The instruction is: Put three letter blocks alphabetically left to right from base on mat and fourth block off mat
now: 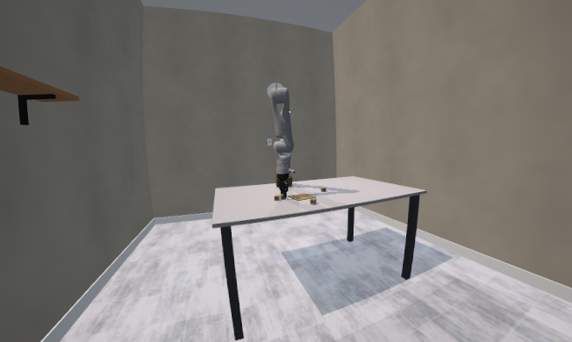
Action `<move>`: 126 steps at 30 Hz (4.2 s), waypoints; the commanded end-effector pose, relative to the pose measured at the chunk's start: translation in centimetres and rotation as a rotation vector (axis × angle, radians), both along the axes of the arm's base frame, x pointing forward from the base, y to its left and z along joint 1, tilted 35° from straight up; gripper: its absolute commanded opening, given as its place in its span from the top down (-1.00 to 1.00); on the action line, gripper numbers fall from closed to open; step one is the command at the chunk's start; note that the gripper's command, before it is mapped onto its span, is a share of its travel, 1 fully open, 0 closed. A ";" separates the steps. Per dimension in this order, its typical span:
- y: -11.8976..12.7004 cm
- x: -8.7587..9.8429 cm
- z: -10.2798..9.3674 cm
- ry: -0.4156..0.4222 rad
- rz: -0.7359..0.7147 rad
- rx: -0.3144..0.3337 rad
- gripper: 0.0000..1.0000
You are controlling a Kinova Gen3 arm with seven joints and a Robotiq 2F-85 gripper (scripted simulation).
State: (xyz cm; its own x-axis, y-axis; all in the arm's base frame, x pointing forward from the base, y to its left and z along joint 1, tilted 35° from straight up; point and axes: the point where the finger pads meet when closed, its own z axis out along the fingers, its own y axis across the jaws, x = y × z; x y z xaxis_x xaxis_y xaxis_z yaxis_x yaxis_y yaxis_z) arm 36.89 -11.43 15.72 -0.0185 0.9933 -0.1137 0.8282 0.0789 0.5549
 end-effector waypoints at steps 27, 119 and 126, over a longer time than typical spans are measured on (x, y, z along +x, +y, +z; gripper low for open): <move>-0.3 -1.1 1.7 -0.004 -0.011 -0.005 0.07; 0.1 -3.7 5.4 -0.003 -0.011 -0.005 0.07; 0.2 -4.0 5.8 -0.003 -0.011 -0.005 0.07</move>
